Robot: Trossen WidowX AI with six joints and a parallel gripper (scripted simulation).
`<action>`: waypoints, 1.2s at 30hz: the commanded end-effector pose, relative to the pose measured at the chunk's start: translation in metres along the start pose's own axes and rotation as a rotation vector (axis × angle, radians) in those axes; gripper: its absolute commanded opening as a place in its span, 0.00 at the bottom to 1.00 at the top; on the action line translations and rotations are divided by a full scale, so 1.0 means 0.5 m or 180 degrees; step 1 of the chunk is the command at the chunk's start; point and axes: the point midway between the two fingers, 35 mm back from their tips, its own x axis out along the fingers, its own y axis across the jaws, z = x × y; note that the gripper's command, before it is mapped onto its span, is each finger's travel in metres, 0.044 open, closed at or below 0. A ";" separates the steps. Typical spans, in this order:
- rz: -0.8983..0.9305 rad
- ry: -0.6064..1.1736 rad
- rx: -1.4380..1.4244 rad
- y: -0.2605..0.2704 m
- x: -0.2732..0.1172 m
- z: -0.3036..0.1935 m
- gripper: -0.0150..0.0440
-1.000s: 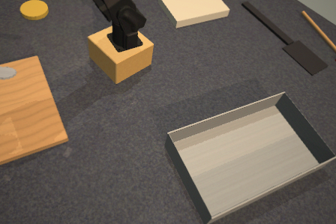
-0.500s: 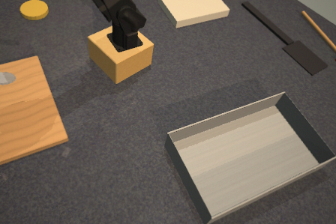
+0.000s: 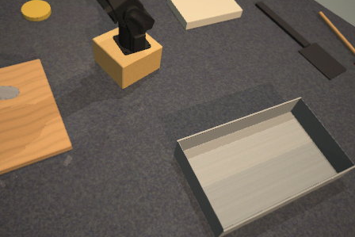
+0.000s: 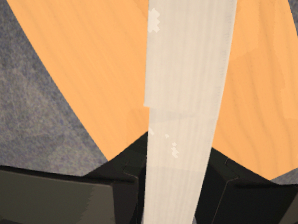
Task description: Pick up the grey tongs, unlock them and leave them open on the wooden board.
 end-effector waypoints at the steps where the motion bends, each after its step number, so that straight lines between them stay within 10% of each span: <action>1: -0.0013 -0.0008 -0.0014 -0.001 0.011 0.001 0.00; 30: -0.0010 -0.0008 -0.0015 0.002 0.090 0.006 0.00; 36: 0.0003 -0.0004 -0.0002 0.003 0.088 0.006 0.27</action>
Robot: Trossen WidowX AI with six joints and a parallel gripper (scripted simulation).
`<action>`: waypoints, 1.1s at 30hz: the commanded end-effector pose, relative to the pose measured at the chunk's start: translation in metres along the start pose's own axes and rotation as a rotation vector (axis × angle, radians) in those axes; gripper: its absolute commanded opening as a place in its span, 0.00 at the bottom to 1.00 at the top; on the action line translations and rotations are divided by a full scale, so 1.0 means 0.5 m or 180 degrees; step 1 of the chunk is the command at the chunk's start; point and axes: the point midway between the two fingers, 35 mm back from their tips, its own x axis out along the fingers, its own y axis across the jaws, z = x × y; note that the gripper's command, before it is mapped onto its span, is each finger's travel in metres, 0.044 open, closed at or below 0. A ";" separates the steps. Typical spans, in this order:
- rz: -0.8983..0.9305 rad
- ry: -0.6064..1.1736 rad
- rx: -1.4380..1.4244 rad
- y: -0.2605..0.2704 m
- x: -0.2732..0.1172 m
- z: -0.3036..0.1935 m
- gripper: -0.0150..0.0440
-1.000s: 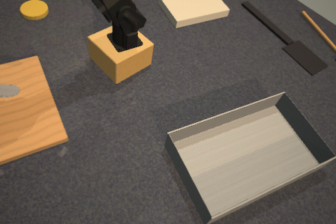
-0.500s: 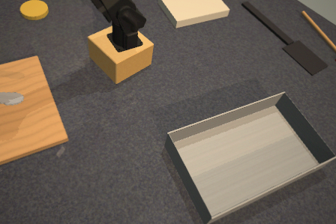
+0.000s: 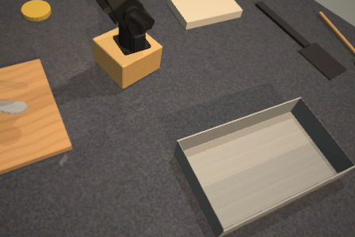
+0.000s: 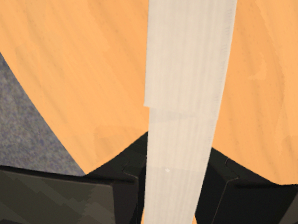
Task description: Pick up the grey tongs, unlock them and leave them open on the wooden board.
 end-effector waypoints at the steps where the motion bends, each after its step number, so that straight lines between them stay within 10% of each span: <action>1: -0.0001 0.0001 0.0000 0.000 0.000 0.000 0.31; 16: -0.0001 0.0001 0.0000 0.000 0.000 0.000 0.98; 33: 0.0007 -0.0034 -0.0008 0.143 -0.155 0.223 1.00</action>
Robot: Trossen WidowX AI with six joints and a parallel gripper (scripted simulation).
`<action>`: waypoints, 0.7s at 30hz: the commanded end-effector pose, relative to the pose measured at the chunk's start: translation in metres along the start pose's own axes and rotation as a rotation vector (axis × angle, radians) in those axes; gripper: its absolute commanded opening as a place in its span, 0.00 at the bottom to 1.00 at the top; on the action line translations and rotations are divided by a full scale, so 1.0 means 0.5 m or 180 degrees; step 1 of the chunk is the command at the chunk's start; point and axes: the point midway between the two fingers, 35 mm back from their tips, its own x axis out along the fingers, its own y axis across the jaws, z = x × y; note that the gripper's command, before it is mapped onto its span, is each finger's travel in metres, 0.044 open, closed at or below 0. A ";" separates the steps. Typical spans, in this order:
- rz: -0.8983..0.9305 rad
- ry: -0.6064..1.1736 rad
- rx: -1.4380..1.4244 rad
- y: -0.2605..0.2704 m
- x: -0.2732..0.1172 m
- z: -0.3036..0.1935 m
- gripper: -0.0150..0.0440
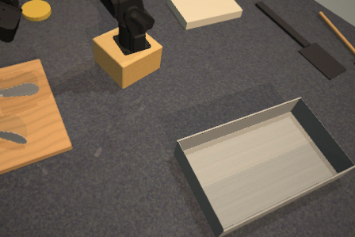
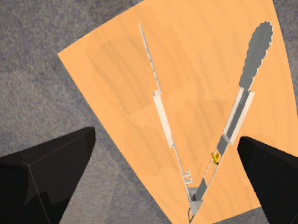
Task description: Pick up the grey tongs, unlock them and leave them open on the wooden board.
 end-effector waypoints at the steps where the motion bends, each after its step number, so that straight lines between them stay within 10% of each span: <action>1: 0.0021 -0.0055 -0.0008 0.044 -0.018 0.071 1.00; 21: 0.0011 -0.0019 -0.0021 0.054 -0.125 0.082 1.00</action>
